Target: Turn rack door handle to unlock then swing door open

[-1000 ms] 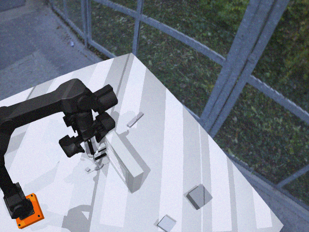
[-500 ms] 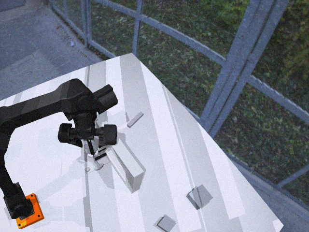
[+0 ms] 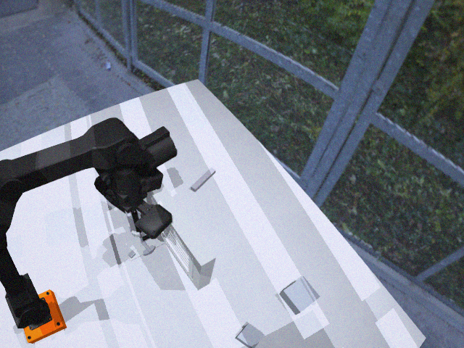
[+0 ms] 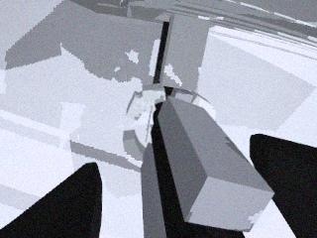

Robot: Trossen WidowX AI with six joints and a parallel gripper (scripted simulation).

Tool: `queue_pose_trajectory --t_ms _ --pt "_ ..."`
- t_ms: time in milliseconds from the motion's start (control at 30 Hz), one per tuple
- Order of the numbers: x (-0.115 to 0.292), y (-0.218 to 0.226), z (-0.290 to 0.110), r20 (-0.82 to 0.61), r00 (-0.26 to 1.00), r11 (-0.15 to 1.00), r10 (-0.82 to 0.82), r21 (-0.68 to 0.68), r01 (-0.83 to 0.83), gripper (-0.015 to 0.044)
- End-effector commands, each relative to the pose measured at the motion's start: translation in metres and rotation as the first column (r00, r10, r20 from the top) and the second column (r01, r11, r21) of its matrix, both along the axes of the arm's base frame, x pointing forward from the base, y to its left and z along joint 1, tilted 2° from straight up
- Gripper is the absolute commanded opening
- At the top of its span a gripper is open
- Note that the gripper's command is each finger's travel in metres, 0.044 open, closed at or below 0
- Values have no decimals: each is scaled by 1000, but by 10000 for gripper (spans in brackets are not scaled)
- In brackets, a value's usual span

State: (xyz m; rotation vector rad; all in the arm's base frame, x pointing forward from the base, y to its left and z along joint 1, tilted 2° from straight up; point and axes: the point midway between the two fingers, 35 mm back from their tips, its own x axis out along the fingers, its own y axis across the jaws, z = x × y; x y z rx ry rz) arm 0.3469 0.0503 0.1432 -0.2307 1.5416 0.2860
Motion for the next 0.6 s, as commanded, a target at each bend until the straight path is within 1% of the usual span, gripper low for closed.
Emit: queue_pose_trajectory --t_ms 0,133,267,400,567 --pt "0 -1 -3 -17 955 955 -297 -7 297 296" --pt "0 -1 -3 -23 877 878 -480 -9 479 296" --pt "0 -1 -3 -28 766 766 -643 -13 643 296" --pt "0 -1 -3 -32 624 625 -781 -17 781 296" --pt "0 -1 -3 -36 413 414 -910 -24 910 296"
